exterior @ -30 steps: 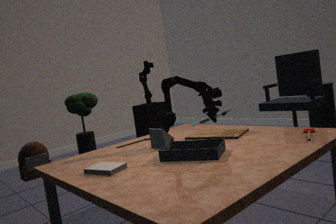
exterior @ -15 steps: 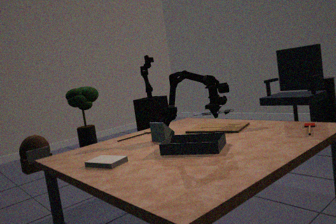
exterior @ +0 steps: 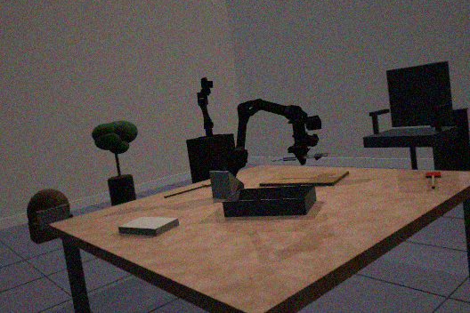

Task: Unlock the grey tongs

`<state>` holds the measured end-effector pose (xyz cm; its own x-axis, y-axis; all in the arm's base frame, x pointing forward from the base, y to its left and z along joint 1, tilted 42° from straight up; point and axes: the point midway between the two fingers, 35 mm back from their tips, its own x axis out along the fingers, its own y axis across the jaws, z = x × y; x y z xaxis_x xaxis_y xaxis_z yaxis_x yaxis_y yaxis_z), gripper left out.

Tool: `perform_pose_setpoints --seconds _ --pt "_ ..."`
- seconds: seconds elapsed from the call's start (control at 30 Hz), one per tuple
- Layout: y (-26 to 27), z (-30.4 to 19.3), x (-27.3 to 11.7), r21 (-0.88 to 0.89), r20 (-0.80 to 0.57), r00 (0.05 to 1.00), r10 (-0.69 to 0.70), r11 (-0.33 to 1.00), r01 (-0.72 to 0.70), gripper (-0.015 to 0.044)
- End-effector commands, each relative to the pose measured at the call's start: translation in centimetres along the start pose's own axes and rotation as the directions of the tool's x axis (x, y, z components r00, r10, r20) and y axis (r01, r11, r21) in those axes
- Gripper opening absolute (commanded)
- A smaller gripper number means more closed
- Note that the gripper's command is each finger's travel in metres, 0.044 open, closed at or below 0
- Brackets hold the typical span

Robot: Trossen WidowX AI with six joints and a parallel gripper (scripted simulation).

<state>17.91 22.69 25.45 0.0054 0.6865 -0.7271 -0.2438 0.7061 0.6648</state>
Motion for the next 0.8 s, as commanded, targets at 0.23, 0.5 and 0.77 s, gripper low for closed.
perform_pose_setpoints --seconds 0.23,0.5,0.77 --pt "-0.1 0.1 1.8 0.005 -0.003 1.0 -0.002 1.0 0.002 -0.015" --pt "0.0 0.0 3.0 0.005 -0.003 1.0 -0.002 1.0 0.002 -0.015" --pt "0.1 0.0 2.8 0.0 -0.002 1.0 0.001 1.0 -0.001 -0.0097"
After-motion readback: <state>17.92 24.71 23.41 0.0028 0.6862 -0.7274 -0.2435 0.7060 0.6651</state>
